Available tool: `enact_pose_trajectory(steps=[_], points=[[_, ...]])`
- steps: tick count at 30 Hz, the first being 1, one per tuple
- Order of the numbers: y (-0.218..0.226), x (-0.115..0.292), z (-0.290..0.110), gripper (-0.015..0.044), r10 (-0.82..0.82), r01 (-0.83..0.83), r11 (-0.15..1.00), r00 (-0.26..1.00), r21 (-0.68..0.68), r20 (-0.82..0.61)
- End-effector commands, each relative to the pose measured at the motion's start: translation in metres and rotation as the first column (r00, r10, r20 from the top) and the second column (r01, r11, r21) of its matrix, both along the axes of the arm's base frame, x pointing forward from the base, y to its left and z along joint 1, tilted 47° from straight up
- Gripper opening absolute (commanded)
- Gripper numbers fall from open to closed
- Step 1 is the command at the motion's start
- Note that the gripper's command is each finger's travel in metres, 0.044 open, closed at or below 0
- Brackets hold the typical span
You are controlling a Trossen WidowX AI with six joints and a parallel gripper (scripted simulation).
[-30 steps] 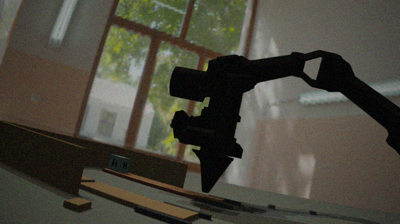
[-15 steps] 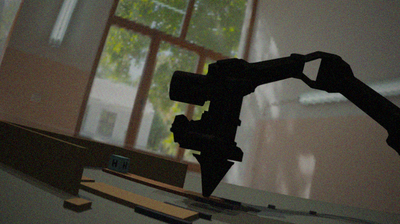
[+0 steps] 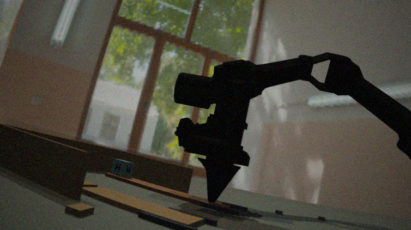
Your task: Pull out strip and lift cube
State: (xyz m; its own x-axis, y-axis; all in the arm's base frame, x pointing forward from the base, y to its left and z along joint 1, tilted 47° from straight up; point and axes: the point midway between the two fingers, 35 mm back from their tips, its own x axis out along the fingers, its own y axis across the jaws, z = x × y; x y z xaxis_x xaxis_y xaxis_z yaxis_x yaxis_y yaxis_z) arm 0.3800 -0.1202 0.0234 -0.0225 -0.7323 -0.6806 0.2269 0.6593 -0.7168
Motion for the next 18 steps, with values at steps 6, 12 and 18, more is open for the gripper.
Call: enact_pose_trajectory(steps=[6,12,18], points=[[-0.0017,0.0000,-0.0008,0.0000,0.000,0.000,1.000,1.000,-0.003,-0.002],[-0.0021,0.0004,-0.0013,0.0000,0.000,0.000,1.000,1.000,-0.004,-0.002],[-0.0025,0.0007,-0.0018,0.0000,0.000,0.000,1.000,1.000,-0.004,-0.002]])
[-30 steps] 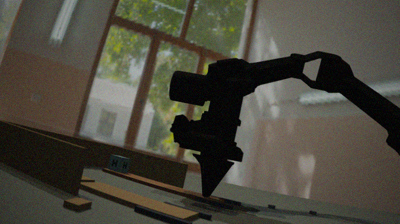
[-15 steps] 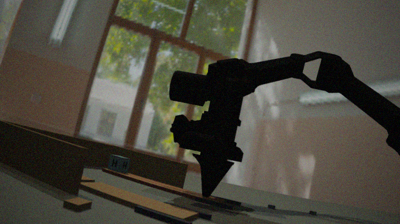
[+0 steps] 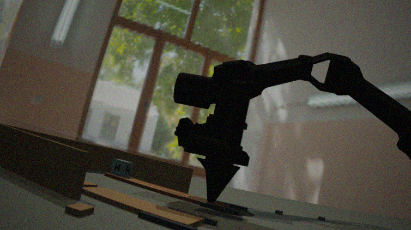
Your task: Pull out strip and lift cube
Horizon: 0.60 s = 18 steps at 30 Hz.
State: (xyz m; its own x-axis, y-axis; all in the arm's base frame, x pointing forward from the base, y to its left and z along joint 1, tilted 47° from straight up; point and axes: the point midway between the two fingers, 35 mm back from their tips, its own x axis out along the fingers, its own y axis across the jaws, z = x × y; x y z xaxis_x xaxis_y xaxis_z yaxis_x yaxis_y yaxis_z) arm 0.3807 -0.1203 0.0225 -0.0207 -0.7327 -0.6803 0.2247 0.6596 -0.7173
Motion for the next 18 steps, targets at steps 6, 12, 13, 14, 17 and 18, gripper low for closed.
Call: enact_pose_trajectory(steps=[6,12,13,14,17,18], points=[[-0.0028,0.0005,-0.0013,0.0000,-0.003,0.003,1.000,1.000,-0.003,-0.001],[-0.0033,0.0014,-0.0017,0.0000,-0.003,0.003,1.000,1.000,-0.003,-0.001],[-0.0034,0.0016,-0.0018,0.0000,-0.003,0.003,1.000,1.000,-0.003,-0.001],[-0.0035,0.0017,-0.0018,0.0000,-0.003,0.003,1.000,1.000,-0.003,-0.001],[-0.0037,0.0024,-0.0020,0.0000,-0.003,0.003,1.000,1.000,-0.003,-0.001],[-0.0038,0.0026,-0.0021,0.0000,-0.003,0.003,1.000,1.000,-0.003,-0.001]])
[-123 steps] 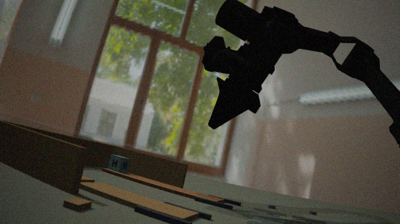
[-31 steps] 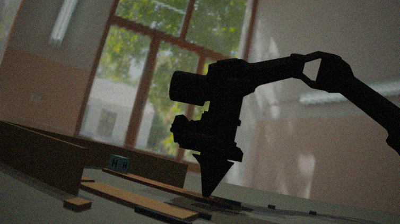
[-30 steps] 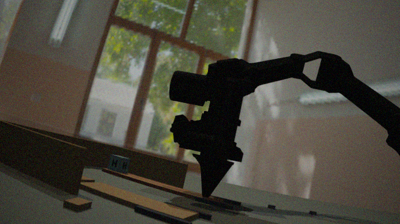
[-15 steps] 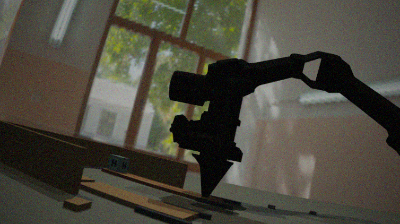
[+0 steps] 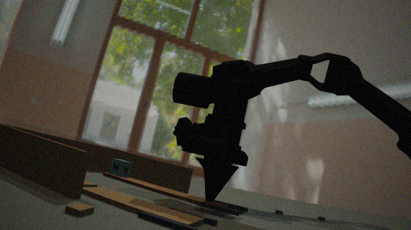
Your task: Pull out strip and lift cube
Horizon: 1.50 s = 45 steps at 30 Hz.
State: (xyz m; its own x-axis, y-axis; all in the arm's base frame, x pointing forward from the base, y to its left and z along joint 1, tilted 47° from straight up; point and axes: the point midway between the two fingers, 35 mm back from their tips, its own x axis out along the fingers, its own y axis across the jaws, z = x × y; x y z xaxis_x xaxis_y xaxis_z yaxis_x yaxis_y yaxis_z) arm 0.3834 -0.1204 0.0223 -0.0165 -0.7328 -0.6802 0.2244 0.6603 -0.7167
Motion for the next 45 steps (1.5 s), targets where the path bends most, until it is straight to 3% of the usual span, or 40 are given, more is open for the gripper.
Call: enact_pose_trajectory(steps=[1,19,45], points=[[-0.004,0.000,-0.002,0.0000,-0.006,0.006,1.000,1.000,-0.003,-0.004],[-0.005,0.005,-0.003,0.0000,-0.006,0.006,1.000,1.000,-0.003,-0.004],[0.001,-0.034,-0.011,0.0000,-0.006,0.006,1.000,1.000,-0.003,-0.006]])
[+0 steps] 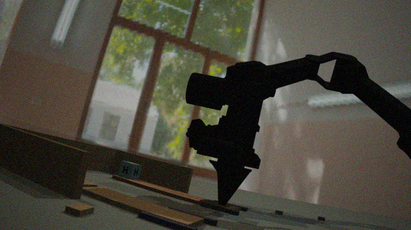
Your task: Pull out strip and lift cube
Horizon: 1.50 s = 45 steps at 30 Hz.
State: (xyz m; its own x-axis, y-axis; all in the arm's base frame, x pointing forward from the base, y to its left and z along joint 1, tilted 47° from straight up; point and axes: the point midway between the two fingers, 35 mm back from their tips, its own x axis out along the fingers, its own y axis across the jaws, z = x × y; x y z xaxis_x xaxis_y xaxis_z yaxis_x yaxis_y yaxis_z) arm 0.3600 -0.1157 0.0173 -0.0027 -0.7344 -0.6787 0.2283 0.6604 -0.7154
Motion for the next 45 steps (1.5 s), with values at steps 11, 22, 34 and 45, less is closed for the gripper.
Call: enact_pose_trajectory(steps=[11,22,34,45], points=[[-0.001,-0.027,-0.008,0.0000,-0.014,0.014,1.000,1.000,0.000,-0.019],[0.002,-0.043,-0.011,0.0000,-0.014,0.014,1.000,1.000,0.000,-0.020],[0.005,-0.060,-0.013,0.0000,-0.014,0.014,1.000,1.000,0.000,-0.021],[0.007,-0.077,-0.016,0.0000,-0.014,0.014,1.000,1.000,0.000,-0.022]])
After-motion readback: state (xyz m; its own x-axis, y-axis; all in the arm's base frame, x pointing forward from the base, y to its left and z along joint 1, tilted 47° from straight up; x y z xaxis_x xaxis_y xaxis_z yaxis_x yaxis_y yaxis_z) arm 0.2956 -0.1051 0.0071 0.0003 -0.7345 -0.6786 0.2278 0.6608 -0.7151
